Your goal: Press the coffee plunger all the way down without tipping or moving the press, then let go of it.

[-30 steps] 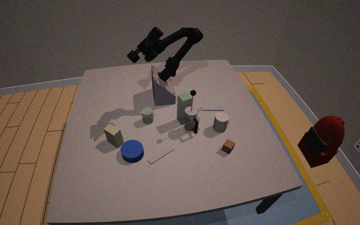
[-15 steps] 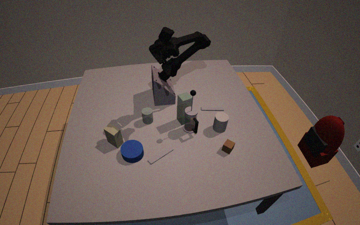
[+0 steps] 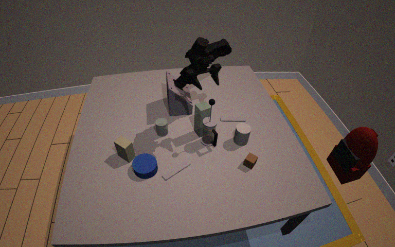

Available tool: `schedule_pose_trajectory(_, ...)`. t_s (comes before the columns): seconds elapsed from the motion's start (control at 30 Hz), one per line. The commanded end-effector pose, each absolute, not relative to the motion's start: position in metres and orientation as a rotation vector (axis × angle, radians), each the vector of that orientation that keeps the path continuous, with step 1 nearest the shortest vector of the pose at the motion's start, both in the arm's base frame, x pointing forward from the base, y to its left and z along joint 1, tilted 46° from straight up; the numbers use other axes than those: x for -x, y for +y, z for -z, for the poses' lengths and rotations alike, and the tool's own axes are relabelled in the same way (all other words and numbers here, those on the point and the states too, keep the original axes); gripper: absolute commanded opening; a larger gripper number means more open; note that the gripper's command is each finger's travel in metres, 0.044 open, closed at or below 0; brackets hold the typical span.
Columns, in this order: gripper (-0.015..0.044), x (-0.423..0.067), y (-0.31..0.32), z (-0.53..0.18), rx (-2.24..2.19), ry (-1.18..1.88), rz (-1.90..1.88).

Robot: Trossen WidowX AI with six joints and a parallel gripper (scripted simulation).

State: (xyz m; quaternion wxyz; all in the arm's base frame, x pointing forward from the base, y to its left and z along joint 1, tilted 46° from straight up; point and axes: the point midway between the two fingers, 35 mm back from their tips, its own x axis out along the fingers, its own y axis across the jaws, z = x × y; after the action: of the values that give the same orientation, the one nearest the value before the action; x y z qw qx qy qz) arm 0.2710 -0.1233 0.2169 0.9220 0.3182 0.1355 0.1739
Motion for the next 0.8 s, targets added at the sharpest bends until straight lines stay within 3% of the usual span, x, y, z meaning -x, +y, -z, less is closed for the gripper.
schedule_pose_trajectory(0.0,0.0440,-0.274,-0.104,-0.194,-0.695,0.294,-0.353)
schedule_pose_trajectory(0.77,0.0440,-0.299,-0.085,-0.182,-0.697,0.292,-0.348)
